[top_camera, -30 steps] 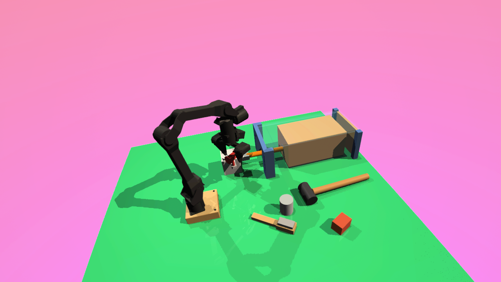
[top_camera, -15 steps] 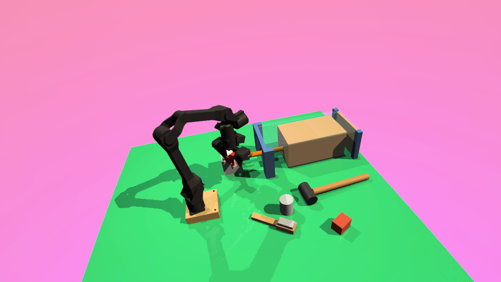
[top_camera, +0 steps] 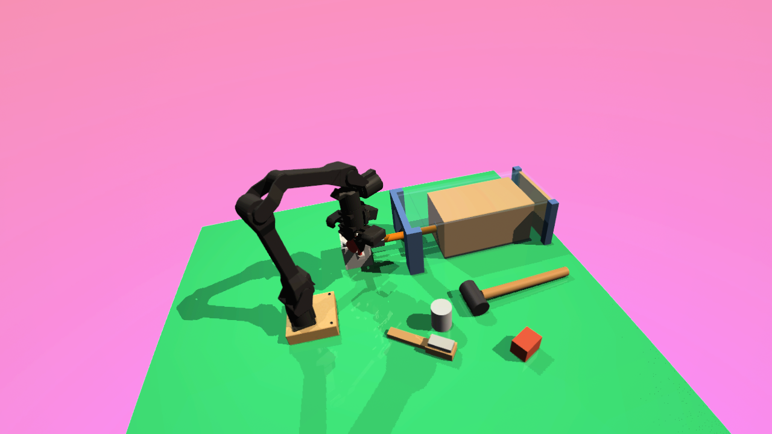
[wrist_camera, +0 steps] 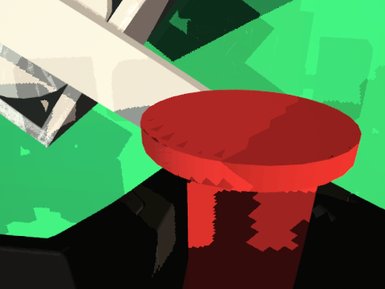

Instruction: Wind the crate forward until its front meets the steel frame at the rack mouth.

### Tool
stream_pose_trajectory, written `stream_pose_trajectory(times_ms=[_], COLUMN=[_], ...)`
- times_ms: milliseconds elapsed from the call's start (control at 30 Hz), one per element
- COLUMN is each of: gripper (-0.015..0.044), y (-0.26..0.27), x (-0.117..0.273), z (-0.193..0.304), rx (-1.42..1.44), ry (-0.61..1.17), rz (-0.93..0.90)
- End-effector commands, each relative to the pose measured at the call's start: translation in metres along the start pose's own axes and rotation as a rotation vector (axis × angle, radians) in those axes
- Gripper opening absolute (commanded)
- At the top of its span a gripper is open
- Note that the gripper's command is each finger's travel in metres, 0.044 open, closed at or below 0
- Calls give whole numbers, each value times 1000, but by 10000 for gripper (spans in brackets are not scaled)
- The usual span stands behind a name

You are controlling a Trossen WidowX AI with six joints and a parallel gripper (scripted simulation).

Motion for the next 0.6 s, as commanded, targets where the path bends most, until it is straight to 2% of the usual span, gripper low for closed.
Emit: stream_pose_trajectory(times_ms=[0,567], gripper=[7,0], y=[0,-1], x=[0,-3], z=[0,-2], rx=[0,-3], ry=[1,-3], rz=[2,-3])
Point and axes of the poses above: the point midway between the two fingers, 35 mm back from their tips, its own x axis back along the fingers, its own y axis across the jaws, z = x × y, the point moved 7 cm from there along x, back along the fingers, and after that the axes turned 2 degrees about x, right-handed, at the moved point
